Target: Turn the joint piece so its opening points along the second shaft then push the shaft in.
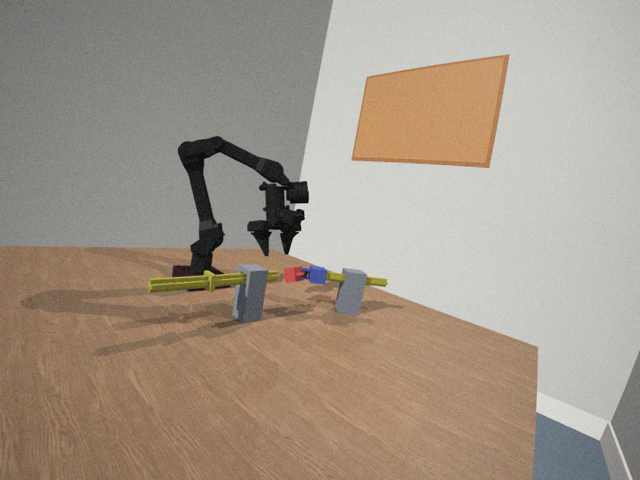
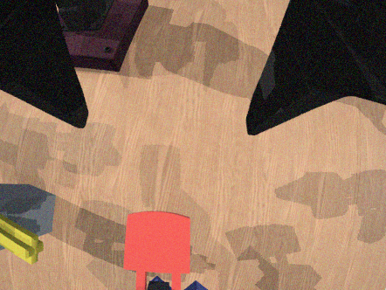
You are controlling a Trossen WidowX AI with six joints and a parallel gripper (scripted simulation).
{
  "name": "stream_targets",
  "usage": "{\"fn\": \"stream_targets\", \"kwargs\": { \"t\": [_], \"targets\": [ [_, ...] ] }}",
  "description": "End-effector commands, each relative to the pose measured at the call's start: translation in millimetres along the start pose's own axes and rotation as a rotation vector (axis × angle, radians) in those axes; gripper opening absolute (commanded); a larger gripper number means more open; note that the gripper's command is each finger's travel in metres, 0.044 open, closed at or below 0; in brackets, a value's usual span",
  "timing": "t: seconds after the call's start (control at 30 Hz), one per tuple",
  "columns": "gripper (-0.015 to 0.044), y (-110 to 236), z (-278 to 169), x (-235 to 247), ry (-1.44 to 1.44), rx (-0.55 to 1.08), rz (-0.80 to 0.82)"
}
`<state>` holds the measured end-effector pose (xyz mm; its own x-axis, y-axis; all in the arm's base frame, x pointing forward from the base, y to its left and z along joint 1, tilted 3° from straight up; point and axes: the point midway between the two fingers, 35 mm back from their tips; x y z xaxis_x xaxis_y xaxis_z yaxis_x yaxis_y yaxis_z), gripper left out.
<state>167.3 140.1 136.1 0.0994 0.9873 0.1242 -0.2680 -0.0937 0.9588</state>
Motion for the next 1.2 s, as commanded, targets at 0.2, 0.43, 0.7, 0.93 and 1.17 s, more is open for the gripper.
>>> {"fn": "stream_targets", "kwargs": {
  "t": [0.2, 0.43, 0.7, 0.93, 1.17],
  "targets": [
    [0.044, -38, -10, -4, 0.001, 0.0, -0.006],
    [0.044, -50, -14, -6, 0.0, 0.0, -0.006],
    [0.044, -57, 15, 2, 0.001, -0.002, -0.006],
    [0.044, -66, 45, 5, 0.001, -0.006, -0.006],
    [0.044, -71, 52, 5, 0.001, -0.007, -0.006]
  ]
}}
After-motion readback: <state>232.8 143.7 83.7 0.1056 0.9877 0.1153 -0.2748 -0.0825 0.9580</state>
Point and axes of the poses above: the point midway between the two fingers, 35 mm back from their tips, its own y axis back along the fingers, its own x axis across the jaws, z = x × y, and after that the axes turned 10 degrees about -y, right-handed
